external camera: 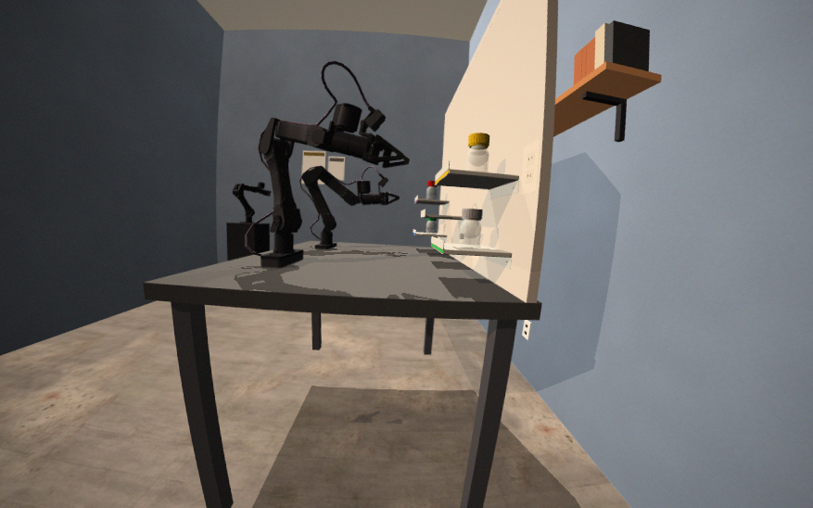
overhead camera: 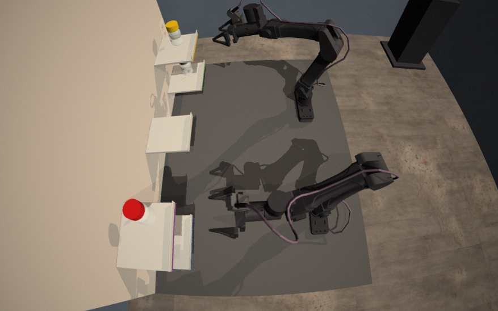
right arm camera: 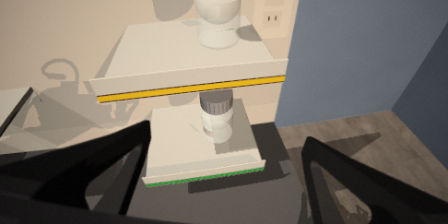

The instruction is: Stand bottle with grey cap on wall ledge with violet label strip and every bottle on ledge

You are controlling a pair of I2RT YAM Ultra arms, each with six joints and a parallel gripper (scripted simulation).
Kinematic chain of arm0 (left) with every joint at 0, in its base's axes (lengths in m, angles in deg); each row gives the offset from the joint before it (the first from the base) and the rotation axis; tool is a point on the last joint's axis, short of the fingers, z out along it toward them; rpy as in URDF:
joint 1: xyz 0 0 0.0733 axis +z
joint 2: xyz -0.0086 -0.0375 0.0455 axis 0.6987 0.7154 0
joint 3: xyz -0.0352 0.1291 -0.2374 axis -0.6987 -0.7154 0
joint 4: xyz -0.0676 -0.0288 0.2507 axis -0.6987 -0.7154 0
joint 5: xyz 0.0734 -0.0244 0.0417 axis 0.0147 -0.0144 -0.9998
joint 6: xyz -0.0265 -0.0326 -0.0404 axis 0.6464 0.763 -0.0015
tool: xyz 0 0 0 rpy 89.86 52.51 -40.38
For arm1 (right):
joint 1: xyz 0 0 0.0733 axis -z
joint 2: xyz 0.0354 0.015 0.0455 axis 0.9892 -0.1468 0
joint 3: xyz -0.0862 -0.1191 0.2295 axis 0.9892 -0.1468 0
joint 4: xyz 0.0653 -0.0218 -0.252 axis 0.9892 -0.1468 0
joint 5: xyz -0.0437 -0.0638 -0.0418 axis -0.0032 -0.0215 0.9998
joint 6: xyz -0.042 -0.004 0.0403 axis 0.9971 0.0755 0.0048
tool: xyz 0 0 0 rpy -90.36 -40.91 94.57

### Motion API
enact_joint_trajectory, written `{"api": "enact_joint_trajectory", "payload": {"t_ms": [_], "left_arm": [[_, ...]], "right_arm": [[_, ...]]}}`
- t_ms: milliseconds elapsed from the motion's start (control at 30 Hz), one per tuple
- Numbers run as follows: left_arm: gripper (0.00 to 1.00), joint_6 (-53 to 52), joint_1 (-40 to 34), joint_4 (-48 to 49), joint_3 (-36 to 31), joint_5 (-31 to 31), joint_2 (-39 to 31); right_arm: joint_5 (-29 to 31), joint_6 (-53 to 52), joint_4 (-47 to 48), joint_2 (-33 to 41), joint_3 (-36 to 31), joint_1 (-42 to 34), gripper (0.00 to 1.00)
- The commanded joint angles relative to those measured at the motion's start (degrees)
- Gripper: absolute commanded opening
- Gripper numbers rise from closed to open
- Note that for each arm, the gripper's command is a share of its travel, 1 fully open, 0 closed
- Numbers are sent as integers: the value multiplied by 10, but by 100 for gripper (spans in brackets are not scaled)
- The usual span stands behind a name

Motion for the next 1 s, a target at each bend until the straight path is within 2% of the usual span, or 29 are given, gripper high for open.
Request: {"api": "enact_joint_trajectory", "payload": {"t_ms": [0,200,367,967], "left_arm": [[100,-2,2,67,-16,6,18],[100,-1,3,77,-33,6,36],[100,-1,3,78,-27,6,38],[100,-5,1,61,-20,0,38]], "right_arm": [[-5,3,102,11,-47,0,100],[-5,1,183,-12,-128,0,100],[-5,0,210,-25,-156,0,100],[-5,-1,206,-23,-159,0,100]]}}
